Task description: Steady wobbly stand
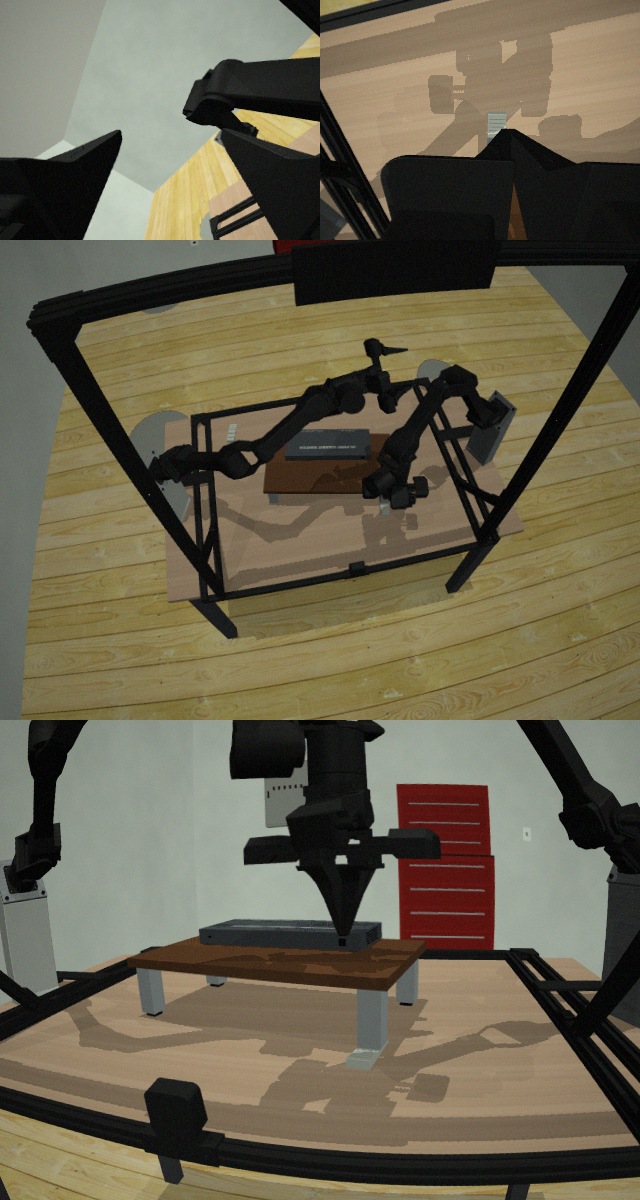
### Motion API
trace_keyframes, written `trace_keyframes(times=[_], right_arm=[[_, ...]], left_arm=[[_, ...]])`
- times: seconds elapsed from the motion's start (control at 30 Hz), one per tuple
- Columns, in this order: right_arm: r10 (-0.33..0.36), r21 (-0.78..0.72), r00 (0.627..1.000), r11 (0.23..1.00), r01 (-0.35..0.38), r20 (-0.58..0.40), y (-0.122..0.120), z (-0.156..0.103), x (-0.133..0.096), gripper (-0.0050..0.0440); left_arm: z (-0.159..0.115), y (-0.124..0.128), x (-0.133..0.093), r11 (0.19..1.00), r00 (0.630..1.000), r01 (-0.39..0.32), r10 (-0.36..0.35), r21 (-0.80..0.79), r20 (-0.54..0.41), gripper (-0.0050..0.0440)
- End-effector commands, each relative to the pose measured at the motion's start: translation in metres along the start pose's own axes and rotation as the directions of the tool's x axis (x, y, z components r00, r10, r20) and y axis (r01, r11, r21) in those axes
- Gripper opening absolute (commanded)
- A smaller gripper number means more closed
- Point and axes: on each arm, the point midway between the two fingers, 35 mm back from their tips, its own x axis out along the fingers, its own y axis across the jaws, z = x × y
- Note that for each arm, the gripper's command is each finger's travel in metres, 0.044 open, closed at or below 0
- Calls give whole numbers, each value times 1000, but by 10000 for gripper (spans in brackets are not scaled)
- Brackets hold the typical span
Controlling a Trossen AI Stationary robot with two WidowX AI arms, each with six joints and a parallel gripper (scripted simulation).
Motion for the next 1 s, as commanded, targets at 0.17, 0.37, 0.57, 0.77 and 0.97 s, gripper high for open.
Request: trace_keyframes(times=[0.17, 0.37, 0.57, 0.77, 0.97], right_arm=[[0, 0, 1000, 1000, 0, 0, 0, 0, 0, 0], [0, 0, 1000, 1000, 0, 0, 0, 0, 0, 0], [0, 0, 1000, 1000, 0, 0, 0, 0, 0, 0], [0, 0, 1000, 1000, 0, 0, 0, 0, 0, 0], [0, 0, 1000, 1000, 0, 0, 0, 0, 0, 0]], left_arm=[[57, 0, 3, 997, 987, -32, 21, 66, 158, 440], [124, -4, -13, 987, 930, -101, 50, 123, 364, 440], [184, -6, -33, 971, 832, -186, 74, 150, 550, 440], [178, -9, -35, 975, 844, -170, 68, 145, 532, 440], [205, -9, -45, 965, 786, -215, 81, 149, 613, 440]])
